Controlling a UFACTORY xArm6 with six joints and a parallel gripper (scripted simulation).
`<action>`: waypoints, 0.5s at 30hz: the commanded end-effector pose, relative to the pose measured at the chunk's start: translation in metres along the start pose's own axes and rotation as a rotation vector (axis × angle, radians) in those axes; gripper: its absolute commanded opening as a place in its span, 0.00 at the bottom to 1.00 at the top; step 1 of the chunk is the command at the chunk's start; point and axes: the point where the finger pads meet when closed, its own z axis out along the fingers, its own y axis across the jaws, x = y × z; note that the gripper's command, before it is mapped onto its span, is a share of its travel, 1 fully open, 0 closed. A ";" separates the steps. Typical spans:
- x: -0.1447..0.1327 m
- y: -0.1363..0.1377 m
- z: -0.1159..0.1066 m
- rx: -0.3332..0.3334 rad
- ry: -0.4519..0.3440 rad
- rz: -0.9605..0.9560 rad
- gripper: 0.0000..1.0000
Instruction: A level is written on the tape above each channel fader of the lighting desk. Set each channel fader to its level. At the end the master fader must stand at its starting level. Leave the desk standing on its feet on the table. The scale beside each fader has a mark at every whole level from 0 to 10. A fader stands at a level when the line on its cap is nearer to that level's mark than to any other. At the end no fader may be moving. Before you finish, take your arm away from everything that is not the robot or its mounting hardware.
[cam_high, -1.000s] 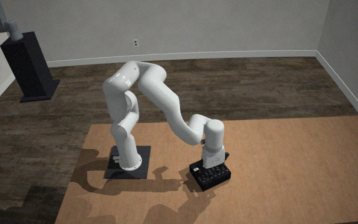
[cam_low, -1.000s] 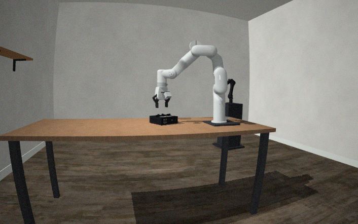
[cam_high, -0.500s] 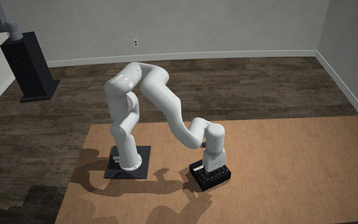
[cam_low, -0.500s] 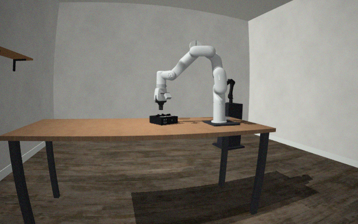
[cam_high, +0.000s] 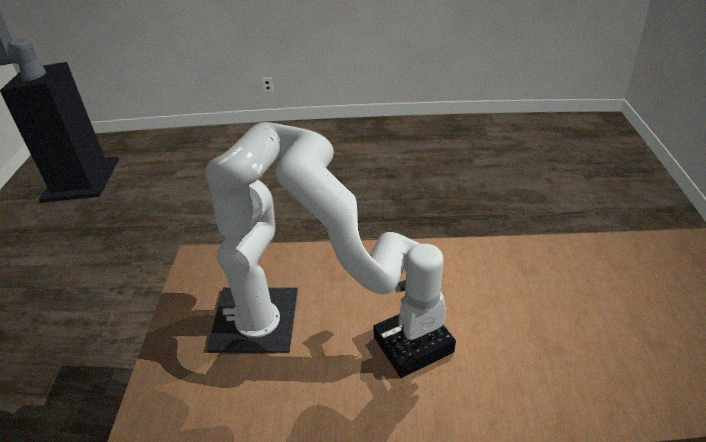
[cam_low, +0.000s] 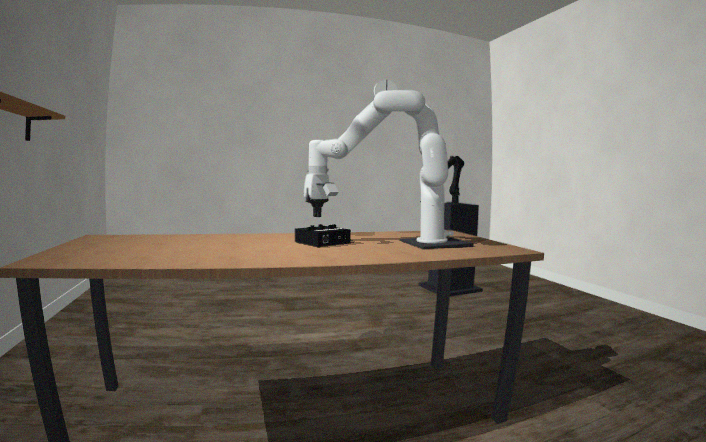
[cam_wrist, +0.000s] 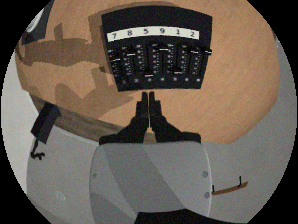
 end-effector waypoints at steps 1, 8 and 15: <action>-0.001 0.001 -0.002 -0.003 -0.003 0.000 0.00; -0.001 0.001 -0.002 -0.003 -0.003 0.000 0.00; -0.001 0.001 0.000 -0.003 -0.003 -0.001 0.00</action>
